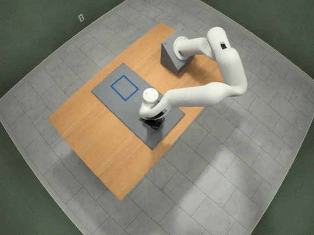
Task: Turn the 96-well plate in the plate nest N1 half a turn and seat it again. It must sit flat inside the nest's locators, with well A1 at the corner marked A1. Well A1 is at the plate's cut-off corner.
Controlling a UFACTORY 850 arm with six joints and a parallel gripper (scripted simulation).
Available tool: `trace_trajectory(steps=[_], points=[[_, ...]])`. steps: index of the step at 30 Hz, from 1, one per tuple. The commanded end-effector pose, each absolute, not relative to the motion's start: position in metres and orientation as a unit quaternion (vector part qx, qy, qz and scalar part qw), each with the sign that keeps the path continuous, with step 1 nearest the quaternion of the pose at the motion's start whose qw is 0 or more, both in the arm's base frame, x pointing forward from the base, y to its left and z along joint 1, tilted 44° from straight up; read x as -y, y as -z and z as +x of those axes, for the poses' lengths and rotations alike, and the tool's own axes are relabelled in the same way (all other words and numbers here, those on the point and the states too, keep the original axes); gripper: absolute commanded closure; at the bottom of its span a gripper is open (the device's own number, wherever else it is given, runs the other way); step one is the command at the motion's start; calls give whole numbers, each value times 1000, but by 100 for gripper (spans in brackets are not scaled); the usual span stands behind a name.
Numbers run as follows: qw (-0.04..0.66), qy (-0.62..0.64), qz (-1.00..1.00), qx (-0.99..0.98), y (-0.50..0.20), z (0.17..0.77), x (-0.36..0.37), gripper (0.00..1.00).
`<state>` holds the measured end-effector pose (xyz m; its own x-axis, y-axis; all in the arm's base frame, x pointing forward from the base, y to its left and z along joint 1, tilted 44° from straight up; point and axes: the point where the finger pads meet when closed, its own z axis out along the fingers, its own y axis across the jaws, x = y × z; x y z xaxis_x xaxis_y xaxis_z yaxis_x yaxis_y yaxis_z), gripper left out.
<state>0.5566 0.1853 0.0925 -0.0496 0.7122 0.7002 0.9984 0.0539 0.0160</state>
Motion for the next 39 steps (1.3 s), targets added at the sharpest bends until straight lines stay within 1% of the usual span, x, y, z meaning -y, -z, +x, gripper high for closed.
trace_trajectory(steps=[1,39], points=[[278,255,-656,654,-82,556,-175,100],[278,255,-656,654,-1,547,-96,100]])
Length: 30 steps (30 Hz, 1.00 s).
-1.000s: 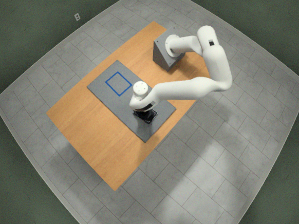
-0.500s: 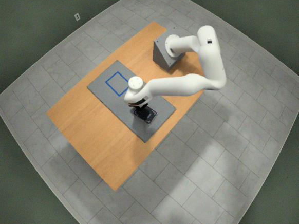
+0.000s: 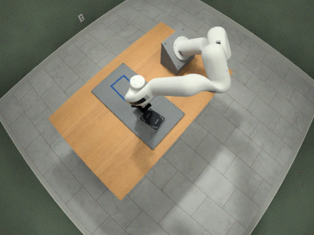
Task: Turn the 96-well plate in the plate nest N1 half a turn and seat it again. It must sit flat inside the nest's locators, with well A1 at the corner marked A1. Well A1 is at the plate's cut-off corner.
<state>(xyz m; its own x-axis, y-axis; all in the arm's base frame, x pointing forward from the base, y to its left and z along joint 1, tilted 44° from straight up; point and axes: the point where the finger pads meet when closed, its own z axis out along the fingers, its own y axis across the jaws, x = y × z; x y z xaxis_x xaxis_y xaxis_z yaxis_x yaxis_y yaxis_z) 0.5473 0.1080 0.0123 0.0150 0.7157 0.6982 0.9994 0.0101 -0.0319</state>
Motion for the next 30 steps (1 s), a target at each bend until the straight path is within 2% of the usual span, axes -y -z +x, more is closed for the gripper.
trace_trajectory(steps=[1,30], points=[[278,255,-656,654,1,547,-94,100],[278,255,-656,654,61,540,-36,100]])
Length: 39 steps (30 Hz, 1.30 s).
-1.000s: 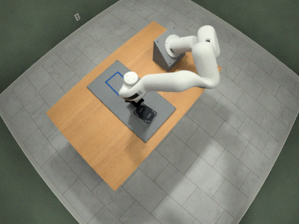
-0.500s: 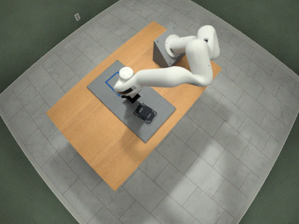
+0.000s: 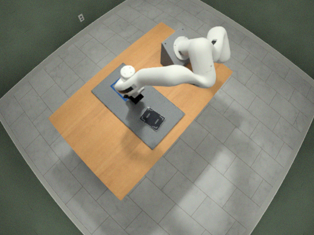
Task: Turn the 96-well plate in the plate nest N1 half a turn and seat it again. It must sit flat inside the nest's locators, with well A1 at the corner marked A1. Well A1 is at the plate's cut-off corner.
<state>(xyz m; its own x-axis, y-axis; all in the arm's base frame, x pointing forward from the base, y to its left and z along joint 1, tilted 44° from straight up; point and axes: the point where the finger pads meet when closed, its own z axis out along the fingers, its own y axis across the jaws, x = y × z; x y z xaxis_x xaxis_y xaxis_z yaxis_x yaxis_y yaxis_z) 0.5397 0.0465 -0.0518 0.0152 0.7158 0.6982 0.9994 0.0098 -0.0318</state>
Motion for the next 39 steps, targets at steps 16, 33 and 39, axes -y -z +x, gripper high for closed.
trace_trajectory(steps=[16,33,39], points=[[278,255,-656,654,95,536,-4,100],[278,255,-656,654,131,532,31,100],[278,255,-656,654,145,530,44,100]])
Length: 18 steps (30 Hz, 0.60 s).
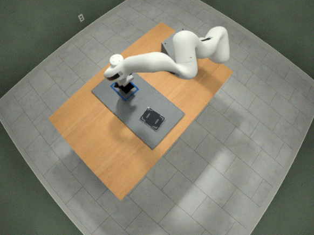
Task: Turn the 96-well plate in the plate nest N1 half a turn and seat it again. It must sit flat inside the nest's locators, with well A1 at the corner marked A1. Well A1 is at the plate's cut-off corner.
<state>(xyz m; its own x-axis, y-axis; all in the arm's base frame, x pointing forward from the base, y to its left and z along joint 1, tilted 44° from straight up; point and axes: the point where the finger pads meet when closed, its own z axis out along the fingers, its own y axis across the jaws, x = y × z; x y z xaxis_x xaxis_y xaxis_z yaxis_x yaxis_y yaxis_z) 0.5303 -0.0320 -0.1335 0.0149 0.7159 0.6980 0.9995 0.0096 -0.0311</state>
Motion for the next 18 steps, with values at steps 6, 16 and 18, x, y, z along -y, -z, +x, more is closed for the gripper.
trace_trajectory(steps=[6,16,18], points=[[278,255,-656,654,152,530,51,100],[278,255,-656,654,152,530,51,100],[278,255,-656,654,152,530,51,100]])
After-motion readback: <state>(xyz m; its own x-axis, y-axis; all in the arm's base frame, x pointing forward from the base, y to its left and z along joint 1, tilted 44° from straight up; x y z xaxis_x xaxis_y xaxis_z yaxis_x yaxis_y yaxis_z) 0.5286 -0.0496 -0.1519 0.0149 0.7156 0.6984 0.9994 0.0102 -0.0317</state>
